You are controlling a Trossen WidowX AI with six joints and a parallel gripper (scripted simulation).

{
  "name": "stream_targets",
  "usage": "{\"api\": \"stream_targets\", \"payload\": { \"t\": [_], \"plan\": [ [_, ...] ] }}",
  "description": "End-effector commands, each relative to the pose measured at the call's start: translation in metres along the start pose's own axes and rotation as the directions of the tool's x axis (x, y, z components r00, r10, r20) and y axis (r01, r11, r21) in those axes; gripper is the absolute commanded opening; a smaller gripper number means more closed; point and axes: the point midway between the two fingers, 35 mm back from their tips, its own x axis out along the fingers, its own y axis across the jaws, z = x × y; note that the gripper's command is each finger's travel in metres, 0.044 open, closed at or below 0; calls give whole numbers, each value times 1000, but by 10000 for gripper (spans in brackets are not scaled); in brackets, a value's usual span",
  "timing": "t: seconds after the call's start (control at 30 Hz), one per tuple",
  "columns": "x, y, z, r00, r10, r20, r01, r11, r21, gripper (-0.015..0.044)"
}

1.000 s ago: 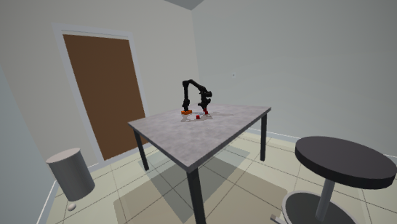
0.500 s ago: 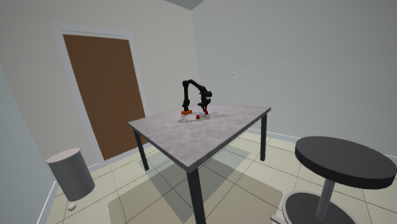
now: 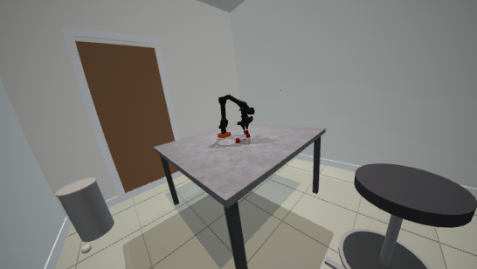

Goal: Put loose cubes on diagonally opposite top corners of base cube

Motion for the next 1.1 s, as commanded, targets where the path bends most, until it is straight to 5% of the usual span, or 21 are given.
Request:
{"api": "stream_targets", "payload": {
  "t": [0.0,0.17,0.27,0.6,1.07],
  "plan": [
    [-8,0,2,1000,2,10,-2,1000,0,205],
    [-9,0,2,1000,2,10,-2,1000,0,205],
    [-8,-6,3,1000,1,6,-1,999,34,265],
    [-28,-76,23,1000,1,18,-8,910,414,265],
    [-54,-173,26,1000,-10,13,-6,532,846,265]
  ]
}}
